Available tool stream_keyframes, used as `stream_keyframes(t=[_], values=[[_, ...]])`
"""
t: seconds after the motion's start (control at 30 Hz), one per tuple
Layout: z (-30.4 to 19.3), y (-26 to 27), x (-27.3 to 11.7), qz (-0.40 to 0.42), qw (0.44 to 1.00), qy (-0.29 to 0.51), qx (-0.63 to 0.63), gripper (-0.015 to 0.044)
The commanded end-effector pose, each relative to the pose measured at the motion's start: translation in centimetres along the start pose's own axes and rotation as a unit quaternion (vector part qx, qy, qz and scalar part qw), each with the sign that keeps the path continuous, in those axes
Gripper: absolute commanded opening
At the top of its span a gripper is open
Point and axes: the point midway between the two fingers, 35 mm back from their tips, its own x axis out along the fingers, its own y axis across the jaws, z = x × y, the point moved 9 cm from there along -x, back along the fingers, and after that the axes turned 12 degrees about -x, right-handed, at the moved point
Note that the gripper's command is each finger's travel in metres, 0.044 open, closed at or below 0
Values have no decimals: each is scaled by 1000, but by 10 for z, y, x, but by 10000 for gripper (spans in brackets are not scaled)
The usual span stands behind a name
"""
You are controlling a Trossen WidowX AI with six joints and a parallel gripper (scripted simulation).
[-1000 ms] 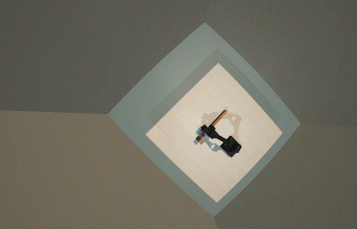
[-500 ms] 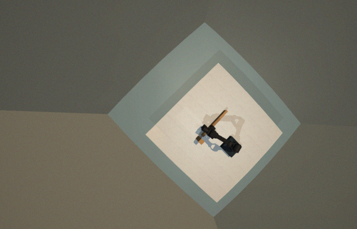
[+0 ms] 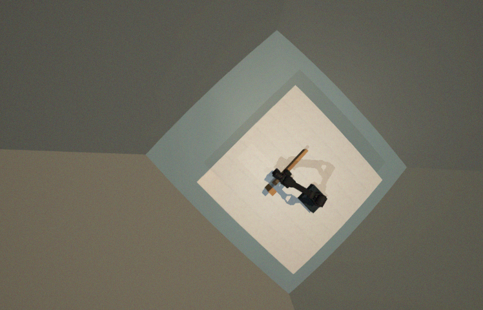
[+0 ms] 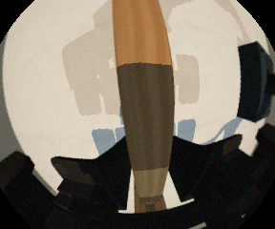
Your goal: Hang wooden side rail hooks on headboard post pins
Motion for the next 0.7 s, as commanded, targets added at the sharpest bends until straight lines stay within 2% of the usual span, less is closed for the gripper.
stream_keyframes(t=[0.0, 0.67], values=[[0, 0, -7, 7, 1000, -2, 4, 0], [0, 0, -10, 7, 1000, -2, 4, 0]])
